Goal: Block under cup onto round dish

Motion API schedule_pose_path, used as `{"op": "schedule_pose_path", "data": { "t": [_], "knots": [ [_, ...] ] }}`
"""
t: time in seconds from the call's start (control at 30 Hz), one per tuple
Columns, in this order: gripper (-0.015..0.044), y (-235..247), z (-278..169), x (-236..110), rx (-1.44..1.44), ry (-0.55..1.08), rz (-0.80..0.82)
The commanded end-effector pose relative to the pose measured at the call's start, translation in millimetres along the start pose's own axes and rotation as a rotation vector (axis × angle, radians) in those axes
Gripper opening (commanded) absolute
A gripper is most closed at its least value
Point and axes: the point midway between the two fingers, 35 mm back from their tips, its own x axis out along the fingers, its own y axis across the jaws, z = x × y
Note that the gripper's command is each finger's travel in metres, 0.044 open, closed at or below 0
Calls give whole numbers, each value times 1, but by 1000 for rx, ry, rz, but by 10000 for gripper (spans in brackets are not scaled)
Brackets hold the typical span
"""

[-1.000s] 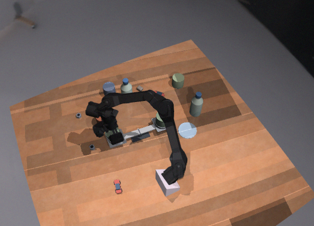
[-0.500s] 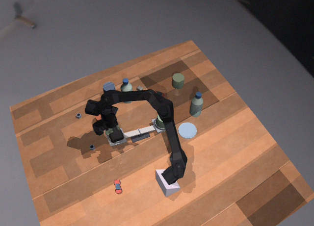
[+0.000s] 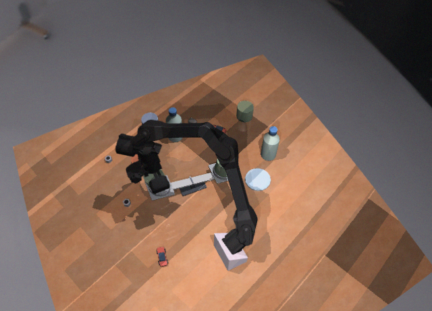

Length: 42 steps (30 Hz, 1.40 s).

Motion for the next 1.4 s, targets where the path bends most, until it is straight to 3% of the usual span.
{"op": "schedule_pose_path", "data": {
  "t": [0.0, 1.1, 1.37],
  "knots": [
    [0, -2, 7, -13, 10, -26, -20],
    [0, 5, 2, -55, 9, -25, -19],
    [0, 4, 2, -50, 6, -19, -17]
  ]
}}
